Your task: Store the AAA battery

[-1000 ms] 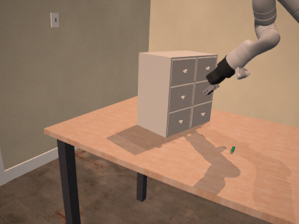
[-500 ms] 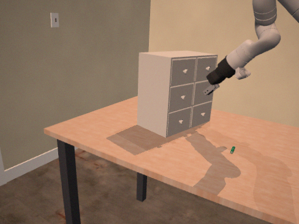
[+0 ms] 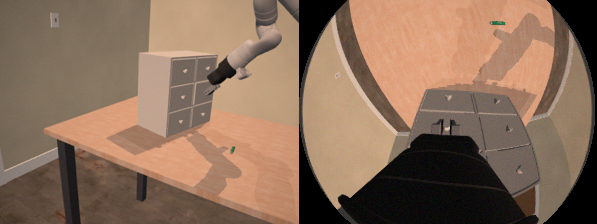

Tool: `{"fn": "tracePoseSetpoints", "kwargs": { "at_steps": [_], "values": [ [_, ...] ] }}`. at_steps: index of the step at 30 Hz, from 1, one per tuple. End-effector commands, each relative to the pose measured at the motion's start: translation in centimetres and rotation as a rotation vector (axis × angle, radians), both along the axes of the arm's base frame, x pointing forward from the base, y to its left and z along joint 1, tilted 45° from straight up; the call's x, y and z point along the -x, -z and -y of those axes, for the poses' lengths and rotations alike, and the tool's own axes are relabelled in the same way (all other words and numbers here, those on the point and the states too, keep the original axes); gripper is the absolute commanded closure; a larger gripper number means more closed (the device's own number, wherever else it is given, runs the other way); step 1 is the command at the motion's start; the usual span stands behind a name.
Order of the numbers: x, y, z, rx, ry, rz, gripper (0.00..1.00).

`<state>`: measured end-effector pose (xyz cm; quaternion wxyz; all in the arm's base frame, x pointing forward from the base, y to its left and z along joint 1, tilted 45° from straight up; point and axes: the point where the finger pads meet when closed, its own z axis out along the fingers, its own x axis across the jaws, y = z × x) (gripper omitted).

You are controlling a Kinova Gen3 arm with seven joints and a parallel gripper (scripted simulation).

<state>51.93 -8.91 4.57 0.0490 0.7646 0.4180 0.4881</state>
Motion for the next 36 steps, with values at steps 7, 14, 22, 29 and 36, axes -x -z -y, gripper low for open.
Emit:
{"fn": "tracePoseSetpoints", "kwargs": {
  "at_steps": [7, 14, 22, 29, 36],
  "values": [
    [0.3, 0.0, 0.0, 0.001, 0.002, 0.0, 0.63],
    [0.7, -0.1, 0.0, 0.001, 0.002, 0.0, 0.63],
    [1.0, -0.1, -0.1, 0.001, 0.002, 0.0, 0.63],
    [1.5, -0.1, -0.2, 0.001, 0.002, 0.0, 0.63],
    [1.8, -0.1, -0.3, 0.001, 0.002, 0.0, 0.63]
  ]
}}
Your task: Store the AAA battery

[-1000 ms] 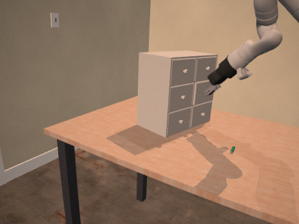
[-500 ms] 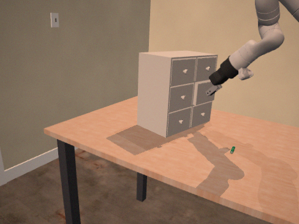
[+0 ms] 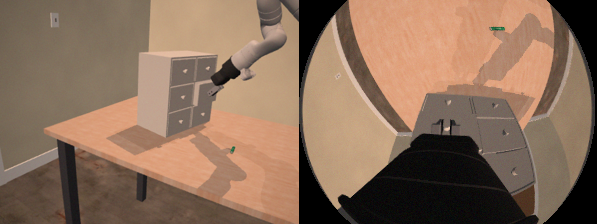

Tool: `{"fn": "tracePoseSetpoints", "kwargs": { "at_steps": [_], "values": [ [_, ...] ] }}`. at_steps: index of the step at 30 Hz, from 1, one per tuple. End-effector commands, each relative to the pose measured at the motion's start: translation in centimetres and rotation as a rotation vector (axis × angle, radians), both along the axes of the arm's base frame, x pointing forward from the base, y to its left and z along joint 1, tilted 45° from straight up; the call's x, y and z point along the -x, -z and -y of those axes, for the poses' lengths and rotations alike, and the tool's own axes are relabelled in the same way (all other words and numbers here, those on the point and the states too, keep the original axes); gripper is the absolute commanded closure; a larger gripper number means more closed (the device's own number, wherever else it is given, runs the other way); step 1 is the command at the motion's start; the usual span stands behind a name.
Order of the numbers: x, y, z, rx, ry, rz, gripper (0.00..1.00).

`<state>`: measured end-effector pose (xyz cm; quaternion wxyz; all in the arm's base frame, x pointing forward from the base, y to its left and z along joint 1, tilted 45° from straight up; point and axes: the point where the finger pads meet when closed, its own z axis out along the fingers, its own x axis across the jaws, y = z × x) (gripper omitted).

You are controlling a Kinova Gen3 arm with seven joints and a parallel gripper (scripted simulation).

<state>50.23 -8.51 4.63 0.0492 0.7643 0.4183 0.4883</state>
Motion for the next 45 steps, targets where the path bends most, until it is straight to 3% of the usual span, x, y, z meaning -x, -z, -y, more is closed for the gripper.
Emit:
{"fn": "tracePoseSetpoints", "kwargs": {
  "at_steps": [1, 45],
  "values": [
    [0.2, 0.0, 0.1, 0.0, 0.003, 0.0, 0.63],
    [3.0, -0.1, -0.6, 0.0, 0.003, 0.0, 0.63]
  ]
}}
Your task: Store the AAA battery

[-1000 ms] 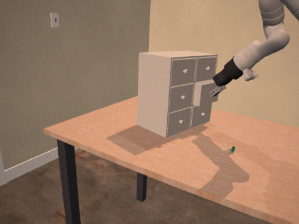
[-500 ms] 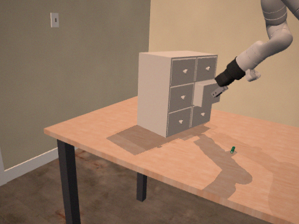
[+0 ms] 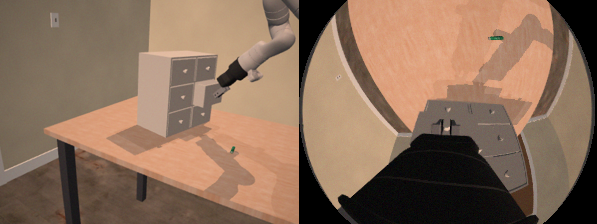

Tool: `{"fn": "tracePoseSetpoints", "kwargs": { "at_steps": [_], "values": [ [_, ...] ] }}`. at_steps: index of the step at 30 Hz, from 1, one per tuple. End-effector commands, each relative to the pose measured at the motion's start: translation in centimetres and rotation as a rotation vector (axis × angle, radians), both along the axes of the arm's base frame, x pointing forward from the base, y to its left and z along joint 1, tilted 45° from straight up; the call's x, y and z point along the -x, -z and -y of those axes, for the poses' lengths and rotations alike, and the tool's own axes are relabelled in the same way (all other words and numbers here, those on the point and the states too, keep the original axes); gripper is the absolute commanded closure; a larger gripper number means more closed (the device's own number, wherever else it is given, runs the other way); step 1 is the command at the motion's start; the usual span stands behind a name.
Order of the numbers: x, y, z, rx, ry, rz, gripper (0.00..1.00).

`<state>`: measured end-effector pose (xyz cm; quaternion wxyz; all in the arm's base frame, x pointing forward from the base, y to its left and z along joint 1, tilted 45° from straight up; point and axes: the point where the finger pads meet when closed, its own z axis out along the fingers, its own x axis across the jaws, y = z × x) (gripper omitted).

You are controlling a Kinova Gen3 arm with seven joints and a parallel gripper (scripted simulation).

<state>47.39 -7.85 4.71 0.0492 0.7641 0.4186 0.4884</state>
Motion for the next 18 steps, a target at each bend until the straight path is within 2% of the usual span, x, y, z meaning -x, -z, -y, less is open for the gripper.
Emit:
{"fn": "tracePoseSetpoints", "kwargs": {
  "at_steps": [1, 18],
  "values": [
    [0.19, -0.02, 0.09, 0.0, 0.003, -0.001, 0.63],
    [0.92, -0.04, -0.08, 0.0, 0.003, -0.001, 0.63]
  ]
}}
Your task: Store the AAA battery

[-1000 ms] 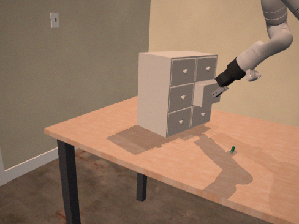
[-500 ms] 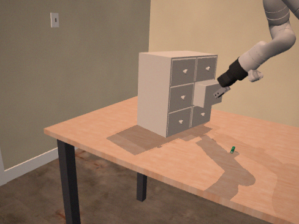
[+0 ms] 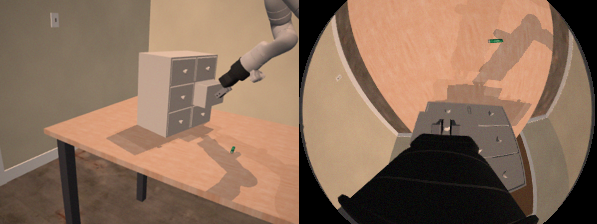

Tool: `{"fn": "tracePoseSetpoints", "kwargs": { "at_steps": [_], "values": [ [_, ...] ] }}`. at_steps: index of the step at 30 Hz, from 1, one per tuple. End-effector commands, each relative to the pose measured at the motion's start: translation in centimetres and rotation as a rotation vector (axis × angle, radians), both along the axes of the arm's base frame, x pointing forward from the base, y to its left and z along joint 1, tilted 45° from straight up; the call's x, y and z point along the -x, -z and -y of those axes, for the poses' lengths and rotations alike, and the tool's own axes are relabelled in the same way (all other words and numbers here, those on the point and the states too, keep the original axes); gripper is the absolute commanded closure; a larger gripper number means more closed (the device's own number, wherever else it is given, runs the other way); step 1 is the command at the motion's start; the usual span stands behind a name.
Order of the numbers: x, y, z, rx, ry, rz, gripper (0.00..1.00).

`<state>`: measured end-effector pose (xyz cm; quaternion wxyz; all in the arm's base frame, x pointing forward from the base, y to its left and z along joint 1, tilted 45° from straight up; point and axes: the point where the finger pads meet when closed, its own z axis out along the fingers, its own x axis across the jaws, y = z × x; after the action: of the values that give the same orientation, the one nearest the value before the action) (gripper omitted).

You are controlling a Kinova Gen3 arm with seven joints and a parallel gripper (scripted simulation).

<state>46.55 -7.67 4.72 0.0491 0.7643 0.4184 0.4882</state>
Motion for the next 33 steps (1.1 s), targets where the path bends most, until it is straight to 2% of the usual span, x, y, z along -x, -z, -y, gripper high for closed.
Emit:
{"fn": "tracePoseSetpoints", "kwargs": {
  "at_steps": [1, 33],
  "values": [
    [0.09, -0.02, 0.11, 0.0, 0.003, 0.0, 0.63],
    [0.74, -0.04, -0.04, 0.0, 0.003, 0.0, 0.63]
  ]
}}
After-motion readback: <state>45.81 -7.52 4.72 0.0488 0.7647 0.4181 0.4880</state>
